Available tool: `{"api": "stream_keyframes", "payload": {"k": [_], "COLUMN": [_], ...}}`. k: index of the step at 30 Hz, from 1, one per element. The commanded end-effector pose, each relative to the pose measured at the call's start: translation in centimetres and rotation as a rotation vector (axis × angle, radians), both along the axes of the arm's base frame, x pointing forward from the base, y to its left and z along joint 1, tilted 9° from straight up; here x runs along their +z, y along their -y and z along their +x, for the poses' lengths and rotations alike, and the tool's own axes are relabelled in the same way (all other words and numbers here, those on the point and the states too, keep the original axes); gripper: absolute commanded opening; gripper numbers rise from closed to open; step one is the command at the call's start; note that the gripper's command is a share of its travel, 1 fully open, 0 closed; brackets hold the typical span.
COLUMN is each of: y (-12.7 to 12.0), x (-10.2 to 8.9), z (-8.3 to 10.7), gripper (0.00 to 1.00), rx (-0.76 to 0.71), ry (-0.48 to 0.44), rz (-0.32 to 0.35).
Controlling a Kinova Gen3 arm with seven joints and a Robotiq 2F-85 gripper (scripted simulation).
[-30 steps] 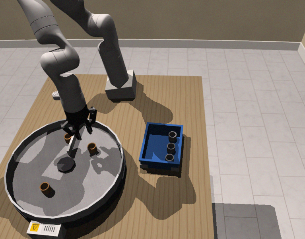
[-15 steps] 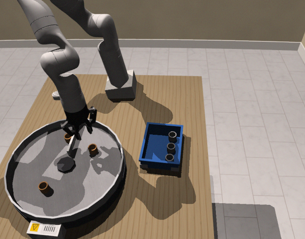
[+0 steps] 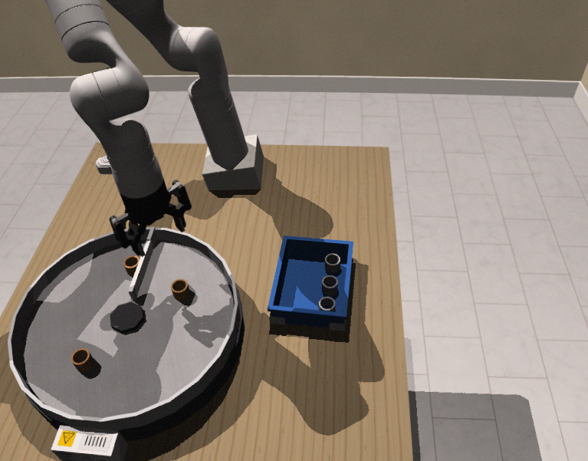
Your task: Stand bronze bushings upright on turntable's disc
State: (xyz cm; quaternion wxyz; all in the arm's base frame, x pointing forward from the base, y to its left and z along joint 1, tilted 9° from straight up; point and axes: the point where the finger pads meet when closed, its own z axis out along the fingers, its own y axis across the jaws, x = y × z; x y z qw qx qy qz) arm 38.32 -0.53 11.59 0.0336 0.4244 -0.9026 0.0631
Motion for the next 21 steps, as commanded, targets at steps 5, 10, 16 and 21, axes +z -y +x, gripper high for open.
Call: {"api": "stream_keyframes", "payload": {"k": [5,10,16,21], "y": [-0.1,-0.1,-0.1,-0.1], "x": [3.5,4.0,4.0,4.0], "z": [0.7,0.7,0.7,0.7], "gripper": [1.00,1.00,1.00,1.00], "rx": [-0.007,-0.007,-0.007,-0.007], "ry": [0.031,0.031,0.031,0.031], "rz": [-0.005,-0.005,-0.005,-0.005]}}
